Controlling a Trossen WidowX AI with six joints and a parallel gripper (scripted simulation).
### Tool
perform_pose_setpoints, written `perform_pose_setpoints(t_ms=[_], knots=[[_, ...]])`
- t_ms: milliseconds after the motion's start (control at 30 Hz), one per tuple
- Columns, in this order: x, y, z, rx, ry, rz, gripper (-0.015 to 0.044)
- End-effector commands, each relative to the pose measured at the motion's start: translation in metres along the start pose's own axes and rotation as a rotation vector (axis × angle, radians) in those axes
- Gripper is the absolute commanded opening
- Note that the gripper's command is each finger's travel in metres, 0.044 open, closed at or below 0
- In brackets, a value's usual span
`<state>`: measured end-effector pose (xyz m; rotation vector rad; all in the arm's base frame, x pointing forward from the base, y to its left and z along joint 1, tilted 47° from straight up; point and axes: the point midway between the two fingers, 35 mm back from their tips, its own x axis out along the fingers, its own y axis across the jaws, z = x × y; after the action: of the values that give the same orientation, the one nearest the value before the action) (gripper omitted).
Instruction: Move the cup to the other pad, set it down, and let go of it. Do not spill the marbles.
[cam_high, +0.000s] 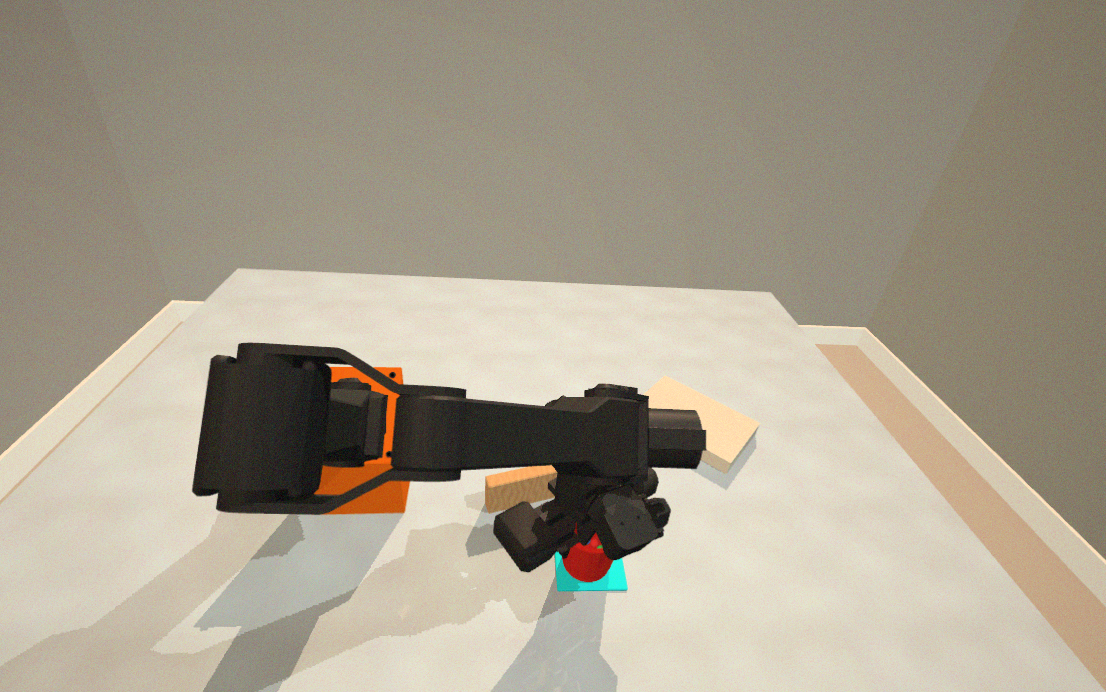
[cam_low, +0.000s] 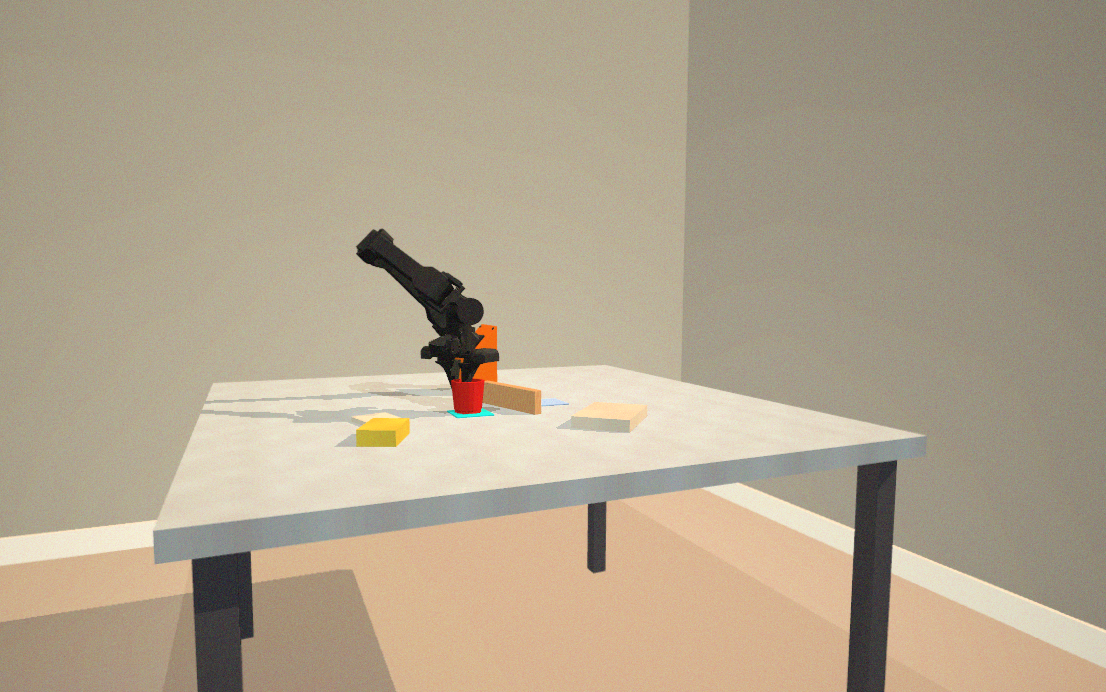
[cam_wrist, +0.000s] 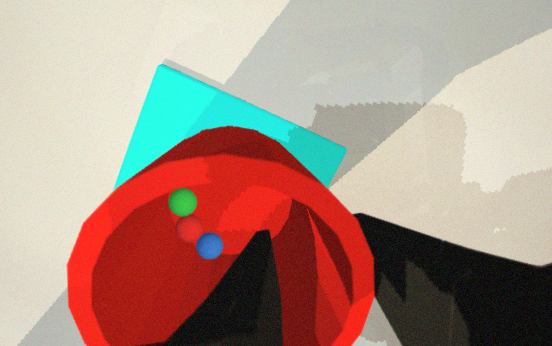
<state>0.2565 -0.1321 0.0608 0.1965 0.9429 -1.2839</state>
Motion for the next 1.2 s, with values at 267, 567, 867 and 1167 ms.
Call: perform_pose_setpoints(t_ms=[267, 567, 867, 1167], knots=[[-0.014, 0.002, 0.000, 0.003, 0.000, 0.003, 0.0128], [-0.025, 0.002, -0.002, 0.000, 0.001, 0.002, 0.0128], [-0.036, 0.001, -0.004, -0.004, 0.001, 0.000, 0.0128], [-0.045, 0.000, -0.008, -0.007, 0.000, -0.002, 0.0128]])
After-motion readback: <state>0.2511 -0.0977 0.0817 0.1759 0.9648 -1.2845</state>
